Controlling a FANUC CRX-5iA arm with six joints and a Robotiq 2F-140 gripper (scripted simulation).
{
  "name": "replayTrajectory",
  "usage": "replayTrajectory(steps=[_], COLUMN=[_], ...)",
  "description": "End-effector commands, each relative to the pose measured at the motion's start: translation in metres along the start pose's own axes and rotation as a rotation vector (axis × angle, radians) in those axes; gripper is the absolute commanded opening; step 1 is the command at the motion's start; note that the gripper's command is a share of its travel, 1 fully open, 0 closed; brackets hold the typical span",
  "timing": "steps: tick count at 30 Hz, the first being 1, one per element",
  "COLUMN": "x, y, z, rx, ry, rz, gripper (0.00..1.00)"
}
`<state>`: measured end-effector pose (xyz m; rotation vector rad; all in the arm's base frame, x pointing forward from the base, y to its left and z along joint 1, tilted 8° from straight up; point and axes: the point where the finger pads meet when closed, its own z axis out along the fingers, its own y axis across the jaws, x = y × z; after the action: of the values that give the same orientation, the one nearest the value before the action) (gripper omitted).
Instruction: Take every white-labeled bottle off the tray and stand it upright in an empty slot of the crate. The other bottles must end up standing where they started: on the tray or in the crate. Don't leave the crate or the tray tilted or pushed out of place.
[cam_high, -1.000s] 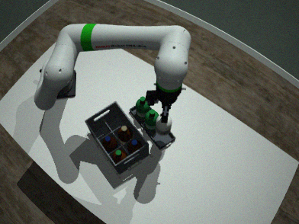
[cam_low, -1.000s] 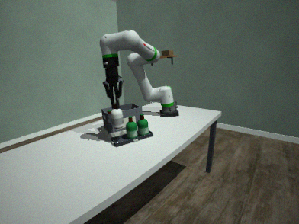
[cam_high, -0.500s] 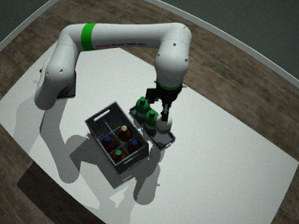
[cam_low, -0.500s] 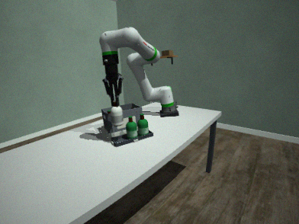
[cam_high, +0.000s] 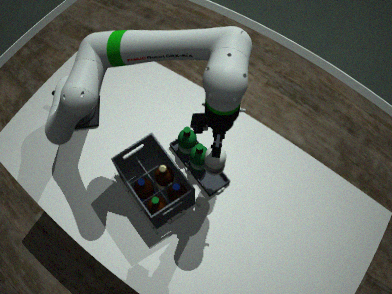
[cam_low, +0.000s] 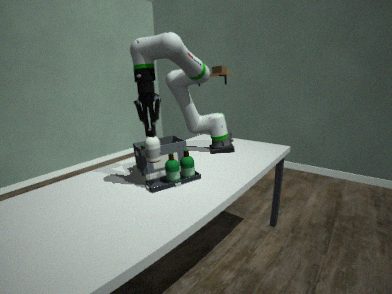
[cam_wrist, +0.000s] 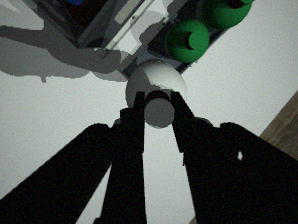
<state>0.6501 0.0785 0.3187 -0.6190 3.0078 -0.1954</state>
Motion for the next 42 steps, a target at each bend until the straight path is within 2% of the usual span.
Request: replayTrajectory(steps=[1, 42], x=[0.0, 0.0], y=[0.0, 0.0], z=[-0.003, -0.031], rx=[0.001, 0.001], ry=[-0.002, -0.002], rz=[0.0, 0.0], gripper=[0.1, 0.1])
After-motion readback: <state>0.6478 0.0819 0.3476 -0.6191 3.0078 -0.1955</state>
